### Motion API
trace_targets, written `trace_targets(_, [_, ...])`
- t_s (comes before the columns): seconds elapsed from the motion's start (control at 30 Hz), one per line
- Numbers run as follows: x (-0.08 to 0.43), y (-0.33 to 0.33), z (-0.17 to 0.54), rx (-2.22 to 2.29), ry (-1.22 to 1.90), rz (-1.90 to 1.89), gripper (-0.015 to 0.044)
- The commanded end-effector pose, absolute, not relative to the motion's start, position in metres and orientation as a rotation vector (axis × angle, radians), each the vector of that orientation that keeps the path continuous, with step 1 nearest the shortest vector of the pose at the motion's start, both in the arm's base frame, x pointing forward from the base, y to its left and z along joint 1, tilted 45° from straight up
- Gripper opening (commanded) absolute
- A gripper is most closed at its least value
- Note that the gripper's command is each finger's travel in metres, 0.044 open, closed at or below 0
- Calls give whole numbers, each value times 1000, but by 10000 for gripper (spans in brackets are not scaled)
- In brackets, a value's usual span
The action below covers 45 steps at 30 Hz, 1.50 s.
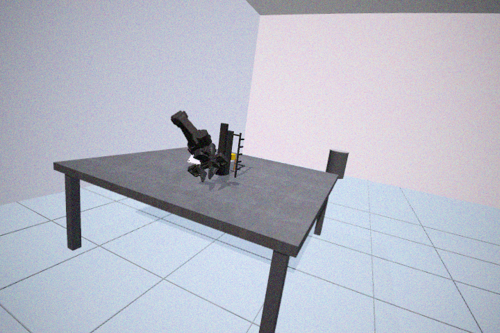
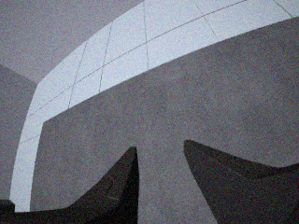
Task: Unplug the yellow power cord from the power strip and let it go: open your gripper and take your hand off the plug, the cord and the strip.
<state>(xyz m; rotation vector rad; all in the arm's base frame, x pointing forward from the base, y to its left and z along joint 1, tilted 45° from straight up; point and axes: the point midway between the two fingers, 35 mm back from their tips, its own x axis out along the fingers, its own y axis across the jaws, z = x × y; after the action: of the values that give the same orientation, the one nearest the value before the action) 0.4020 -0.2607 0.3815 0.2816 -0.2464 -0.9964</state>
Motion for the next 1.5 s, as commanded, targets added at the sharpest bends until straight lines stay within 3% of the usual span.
trace_targets(0.0, [432, -218, 358, 229, -105, -891, 160])
trace_targets(0.33, [476, -93, 302, 25, 211, -591, 160])
trace_targets(0.63, [475, 22, 248, -242, 457, -290, 160])
trace_targets(1.0, [426, 140, 183, -627, 688, 95, 160])
trace_targets(1.47, [329, 162, 72, -1247, 1176, 431, 160])
